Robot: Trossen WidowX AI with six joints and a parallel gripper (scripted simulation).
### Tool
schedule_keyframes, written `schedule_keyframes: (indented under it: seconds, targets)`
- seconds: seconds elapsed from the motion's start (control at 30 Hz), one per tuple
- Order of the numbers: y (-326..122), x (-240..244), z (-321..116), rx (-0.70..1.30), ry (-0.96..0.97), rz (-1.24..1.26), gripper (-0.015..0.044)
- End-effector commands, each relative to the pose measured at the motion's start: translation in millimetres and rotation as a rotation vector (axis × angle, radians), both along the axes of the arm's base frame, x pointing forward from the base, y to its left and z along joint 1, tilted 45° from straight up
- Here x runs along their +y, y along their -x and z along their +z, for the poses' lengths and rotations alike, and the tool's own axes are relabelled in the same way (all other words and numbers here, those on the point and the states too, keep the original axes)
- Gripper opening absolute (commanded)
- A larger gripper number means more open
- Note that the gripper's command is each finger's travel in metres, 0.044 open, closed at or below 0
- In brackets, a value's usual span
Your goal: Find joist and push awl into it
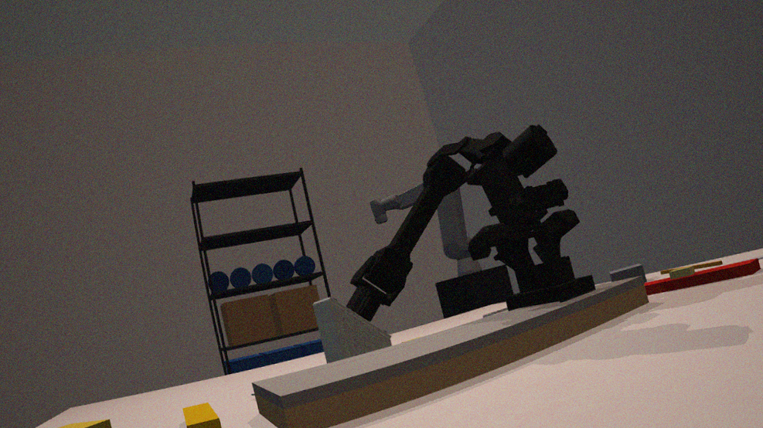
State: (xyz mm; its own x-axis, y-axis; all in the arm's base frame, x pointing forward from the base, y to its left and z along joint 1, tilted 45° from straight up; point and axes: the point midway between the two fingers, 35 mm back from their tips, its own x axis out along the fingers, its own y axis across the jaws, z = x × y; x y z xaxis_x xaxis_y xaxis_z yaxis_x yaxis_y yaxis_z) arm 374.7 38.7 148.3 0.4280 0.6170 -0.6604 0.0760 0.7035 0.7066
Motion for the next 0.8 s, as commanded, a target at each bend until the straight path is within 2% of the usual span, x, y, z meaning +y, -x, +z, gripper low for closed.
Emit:
schedule_keyframes:
  seconds: [0.0,0.77]
  targets:
    - [1.0,-8.0,-8.4,0.002,0.0,-0.001,0.0]
    - [5.3,-44.5,-45.4,0.003,0.002,-0.001,0.0]
